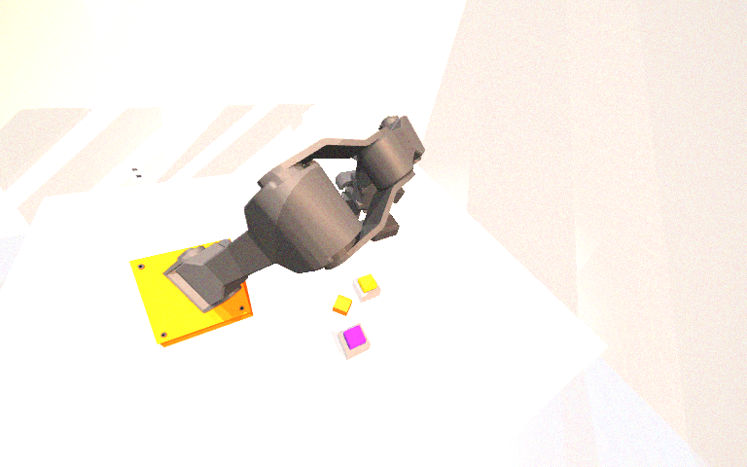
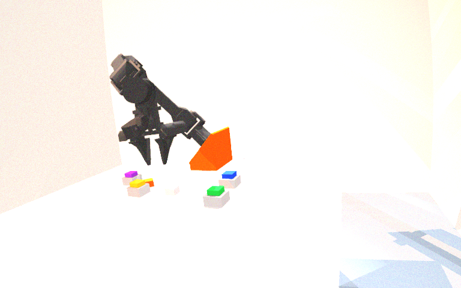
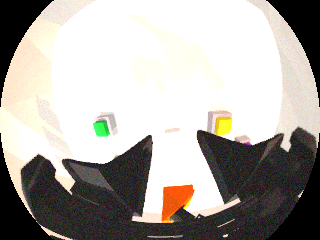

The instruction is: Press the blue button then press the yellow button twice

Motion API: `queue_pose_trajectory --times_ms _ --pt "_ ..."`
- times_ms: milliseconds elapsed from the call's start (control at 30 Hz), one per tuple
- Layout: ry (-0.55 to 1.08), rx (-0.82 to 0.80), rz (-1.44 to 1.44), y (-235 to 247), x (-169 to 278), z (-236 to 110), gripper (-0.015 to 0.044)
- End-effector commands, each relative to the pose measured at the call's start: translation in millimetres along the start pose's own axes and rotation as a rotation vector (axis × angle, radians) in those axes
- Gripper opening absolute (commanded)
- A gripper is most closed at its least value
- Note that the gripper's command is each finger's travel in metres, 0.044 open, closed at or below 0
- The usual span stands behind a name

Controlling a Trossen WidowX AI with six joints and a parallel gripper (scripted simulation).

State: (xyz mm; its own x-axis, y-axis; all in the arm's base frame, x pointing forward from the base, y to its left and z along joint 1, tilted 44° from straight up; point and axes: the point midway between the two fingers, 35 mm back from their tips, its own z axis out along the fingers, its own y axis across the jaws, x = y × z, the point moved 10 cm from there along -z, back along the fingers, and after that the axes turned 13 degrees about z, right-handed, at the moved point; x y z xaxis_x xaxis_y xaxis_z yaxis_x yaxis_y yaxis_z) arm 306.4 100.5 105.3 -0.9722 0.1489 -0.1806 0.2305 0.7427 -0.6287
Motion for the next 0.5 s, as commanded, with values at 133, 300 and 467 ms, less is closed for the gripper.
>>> queue_pose_trajectory --times_ms 133,300,467 --pt "0.021 0.004 -0.006 113.5 48.5 -18.9 0.04" --pt "0.017 0.035 0.004 167.8 93.9 -22.6 0.04" --pt "0.014 0.045 0.008 180.3 107.2 -22.4 0.04"
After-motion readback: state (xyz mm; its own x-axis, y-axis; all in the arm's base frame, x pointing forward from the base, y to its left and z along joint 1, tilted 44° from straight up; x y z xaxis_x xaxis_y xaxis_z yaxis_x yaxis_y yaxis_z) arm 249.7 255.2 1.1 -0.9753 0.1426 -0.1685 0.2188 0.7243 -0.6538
